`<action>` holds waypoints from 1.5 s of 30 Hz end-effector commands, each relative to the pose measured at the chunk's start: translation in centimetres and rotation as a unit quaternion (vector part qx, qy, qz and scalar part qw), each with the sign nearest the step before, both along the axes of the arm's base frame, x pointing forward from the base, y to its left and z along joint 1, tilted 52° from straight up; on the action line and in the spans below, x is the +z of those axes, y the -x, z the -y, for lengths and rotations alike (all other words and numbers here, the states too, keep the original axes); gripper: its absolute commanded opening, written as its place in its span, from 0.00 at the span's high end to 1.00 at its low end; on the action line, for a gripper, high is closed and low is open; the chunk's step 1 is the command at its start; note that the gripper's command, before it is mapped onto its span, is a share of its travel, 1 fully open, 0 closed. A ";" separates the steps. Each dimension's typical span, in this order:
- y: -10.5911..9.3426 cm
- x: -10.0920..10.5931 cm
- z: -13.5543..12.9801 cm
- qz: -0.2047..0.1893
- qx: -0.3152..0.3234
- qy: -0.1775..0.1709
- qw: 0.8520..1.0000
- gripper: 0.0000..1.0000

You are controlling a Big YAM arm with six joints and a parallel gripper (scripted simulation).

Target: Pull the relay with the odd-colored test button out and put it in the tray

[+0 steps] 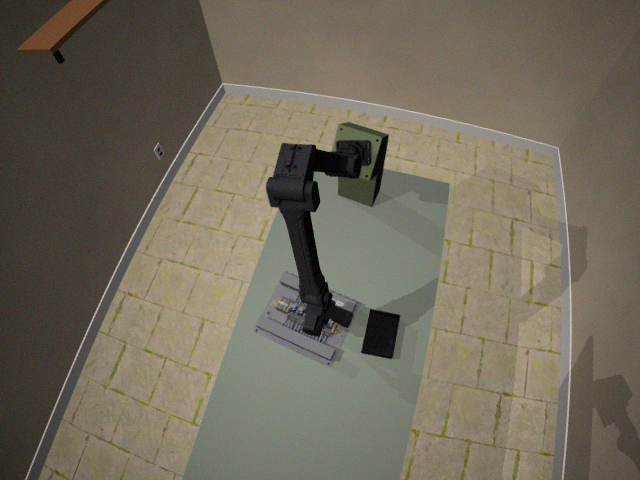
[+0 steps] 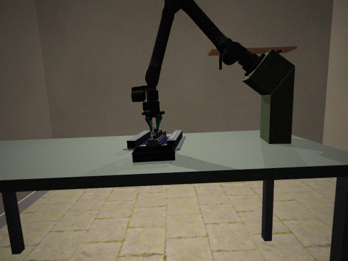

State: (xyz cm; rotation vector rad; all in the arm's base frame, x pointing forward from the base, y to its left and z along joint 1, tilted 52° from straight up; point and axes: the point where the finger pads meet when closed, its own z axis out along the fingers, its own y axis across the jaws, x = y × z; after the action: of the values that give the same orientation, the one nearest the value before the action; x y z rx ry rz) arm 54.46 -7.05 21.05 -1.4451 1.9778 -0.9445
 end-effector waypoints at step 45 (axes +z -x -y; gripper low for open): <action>0.7 2.4 -1.1 0.016 0.005 -0.003 1.000 1.00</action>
State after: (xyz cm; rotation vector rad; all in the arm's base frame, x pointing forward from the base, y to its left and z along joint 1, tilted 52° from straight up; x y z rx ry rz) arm 54.28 -7.05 21.15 -1.4451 1.9817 -0.9442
